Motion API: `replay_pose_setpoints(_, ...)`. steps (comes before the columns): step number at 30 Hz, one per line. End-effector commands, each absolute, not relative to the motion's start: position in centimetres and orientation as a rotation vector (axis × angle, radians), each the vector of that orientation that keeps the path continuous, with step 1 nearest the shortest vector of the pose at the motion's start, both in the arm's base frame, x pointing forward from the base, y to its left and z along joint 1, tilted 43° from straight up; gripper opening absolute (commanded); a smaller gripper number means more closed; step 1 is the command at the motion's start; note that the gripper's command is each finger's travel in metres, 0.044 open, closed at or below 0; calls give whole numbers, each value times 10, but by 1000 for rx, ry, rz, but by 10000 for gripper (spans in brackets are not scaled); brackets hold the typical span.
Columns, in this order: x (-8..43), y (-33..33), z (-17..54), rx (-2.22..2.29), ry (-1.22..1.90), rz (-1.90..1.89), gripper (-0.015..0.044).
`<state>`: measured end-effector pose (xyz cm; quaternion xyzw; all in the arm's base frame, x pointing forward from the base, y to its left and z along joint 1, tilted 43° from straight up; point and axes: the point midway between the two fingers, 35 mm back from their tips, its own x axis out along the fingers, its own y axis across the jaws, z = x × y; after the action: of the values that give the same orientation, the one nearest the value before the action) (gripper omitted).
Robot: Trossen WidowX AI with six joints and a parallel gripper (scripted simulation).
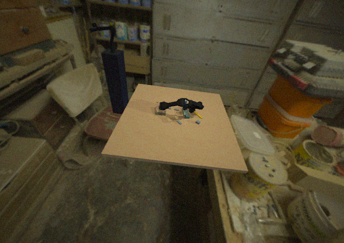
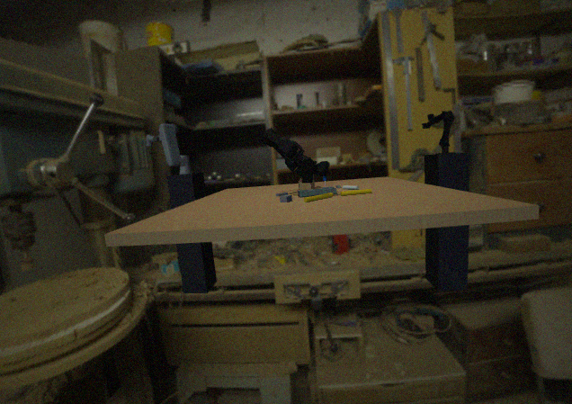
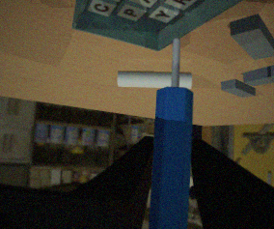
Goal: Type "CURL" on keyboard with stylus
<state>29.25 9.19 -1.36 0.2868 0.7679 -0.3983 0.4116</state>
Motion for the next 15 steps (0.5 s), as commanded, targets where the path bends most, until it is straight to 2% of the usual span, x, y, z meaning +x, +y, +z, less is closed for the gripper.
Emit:
replay_pose_setpoints(1,291,87,-18,713,1935,-1002,0)
replay_pose_setpoints(3,291,87,-18,713,1935,-1002,0)
replay_pose_setpoints(6,291,86,-20,713,1935,-1002,79)
replay_pose_setpoints(15,291,84,-22,713,1935,-1002,81)
